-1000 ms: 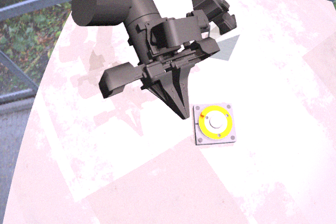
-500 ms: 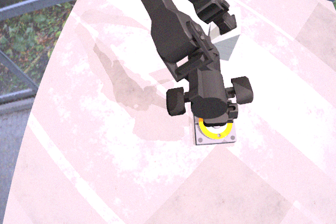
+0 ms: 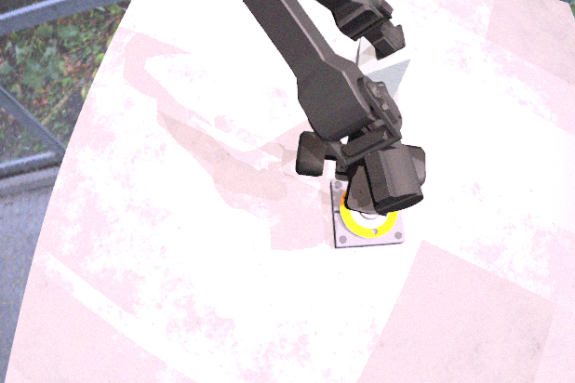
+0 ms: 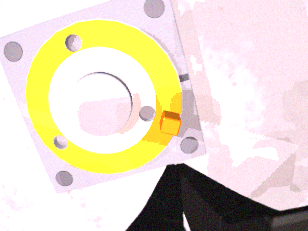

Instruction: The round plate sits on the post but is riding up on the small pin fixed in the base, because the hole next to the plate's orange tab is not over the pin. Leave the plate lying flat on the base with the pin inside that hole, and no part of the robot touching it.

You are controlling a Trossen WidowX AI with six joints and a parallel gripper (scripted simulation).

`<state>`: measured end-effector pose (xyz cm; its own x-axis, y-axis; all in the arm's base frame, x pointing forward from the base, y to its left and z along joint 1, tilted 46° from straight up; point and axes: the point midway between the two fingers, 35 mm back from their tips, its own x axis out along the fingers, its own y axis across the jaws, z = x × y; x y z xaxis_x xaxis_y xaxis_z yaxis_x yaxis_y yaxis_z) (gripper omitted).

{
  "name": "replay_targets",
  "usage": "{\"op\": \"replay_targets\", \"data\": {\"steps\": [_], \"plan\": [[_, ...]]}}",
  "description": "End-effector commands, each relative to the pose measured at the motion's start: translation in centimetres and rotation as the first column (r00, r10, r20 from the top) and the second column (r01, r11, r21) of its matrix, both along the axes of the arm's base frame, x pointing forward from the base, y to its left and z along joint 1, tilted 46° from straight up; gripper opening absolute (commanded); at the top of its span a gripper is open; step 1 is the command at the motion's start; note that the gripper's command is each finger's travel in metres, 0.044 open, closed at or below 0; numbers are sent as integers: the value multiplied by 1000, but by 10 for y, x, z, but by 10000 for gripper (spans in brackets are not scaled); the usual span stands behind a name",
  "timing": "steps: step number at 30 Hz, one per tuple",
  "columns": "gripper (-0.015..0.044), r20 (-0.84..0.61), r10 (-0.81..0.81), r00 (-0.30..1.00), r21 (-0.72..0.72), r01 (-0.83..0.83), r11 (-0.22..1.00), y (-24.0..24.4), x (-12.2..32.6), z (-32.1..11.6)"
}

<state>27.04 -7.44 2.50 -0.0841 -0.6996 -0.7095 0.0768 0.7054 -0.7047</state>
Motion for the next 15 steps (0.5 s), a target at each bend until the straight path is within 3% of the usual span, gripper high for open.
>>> {"op": "replay_targets", "data": {"steps": [1, 15], "plan": [[0, -21, -2, 1000, -7, 2, 1000, -13, -6, -14], [0, -21, -3, 1000, -10, 3, 1000, -31, -2, -24]]}}
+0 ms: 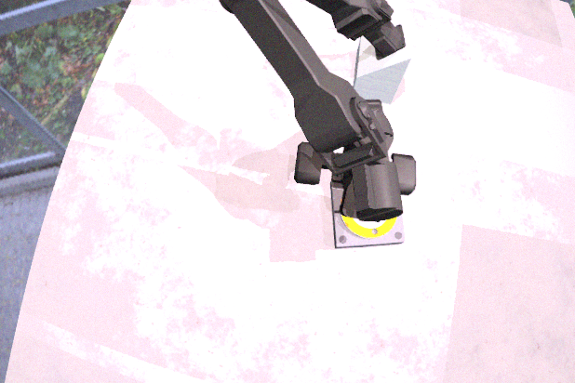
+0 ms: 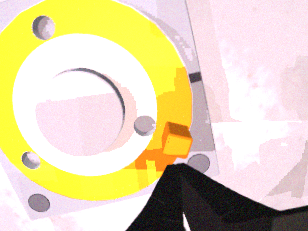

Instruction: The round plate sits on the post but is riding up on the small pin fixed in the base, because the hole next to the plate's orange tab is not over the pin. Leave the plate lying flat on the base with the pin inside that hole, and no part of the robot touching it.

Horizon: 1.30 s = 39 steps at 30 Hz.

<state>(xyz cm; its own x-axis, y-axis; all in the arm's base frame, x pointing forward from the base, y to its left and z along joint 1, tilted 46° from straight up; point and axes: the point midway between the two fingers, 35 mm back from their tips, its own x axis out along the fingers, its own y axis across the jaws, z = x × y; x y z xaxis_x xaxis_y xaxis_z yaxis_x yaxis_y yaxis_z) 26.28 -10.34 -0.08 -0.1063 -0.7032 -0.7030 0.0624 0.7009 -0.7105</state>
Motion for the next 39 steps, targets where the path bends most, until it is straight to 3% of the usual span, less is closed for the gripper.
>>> {"op": "replay_targets", "data": {"steps": [1, 39], "plan": [[0, 5, 3, 1000, -4, -3, 1000, -3, 7, 2], [0, 6, 3, 1000, -4, -3, 1000, -11, 30, 7]]}}
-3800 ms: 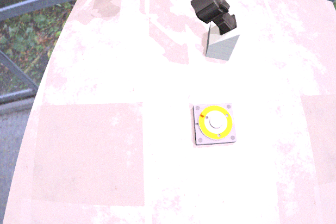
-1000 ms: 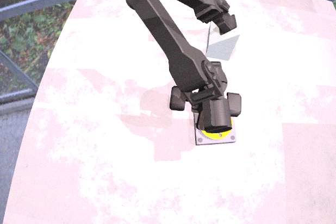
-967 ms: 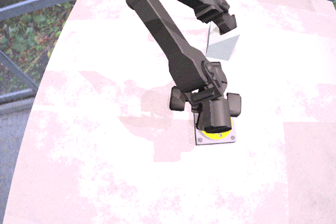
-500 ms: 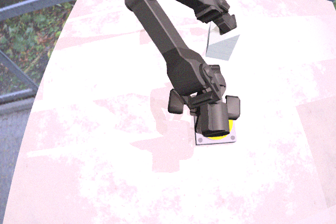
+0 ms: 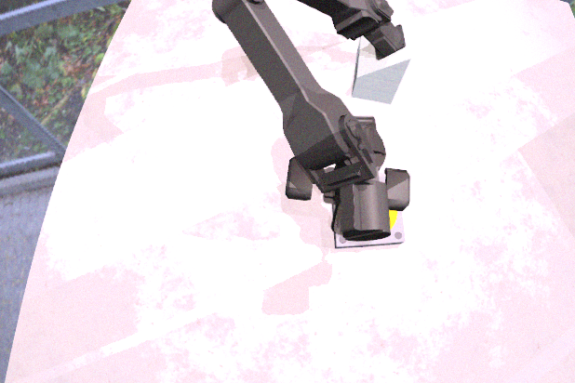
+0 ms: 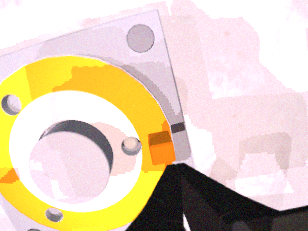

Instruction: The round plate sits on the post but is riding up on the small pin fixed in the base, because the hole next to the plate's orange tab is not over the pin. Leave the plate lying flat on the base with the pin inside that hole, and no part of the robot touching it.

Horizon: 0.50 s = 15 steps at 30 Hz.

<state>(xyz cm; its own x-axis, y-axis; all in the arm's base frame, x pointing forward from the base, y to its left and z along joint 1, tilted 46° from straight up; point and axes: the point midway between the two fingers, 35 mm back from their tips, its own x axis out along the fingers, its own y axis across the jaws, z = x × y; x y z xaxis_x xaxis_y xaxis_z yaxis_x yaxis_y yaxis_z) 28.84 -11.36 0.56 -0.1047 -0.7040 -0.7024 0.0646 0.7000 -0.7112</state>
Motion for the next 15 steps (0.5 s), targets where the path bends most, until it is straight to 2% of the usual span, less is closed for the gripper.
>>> {"op": "replay_targets", "data": {"steps": [1, 11, 15], "plan": [[0, 3, 3, 1000, -3, -3, 1000, -1, 5, 1], [0, 3, 3, 1000, -1, -3, 1000, 33, 4, 31], [0, -11, 9, 1000, -5, -9, 1000, 32, 1, 26]]}}
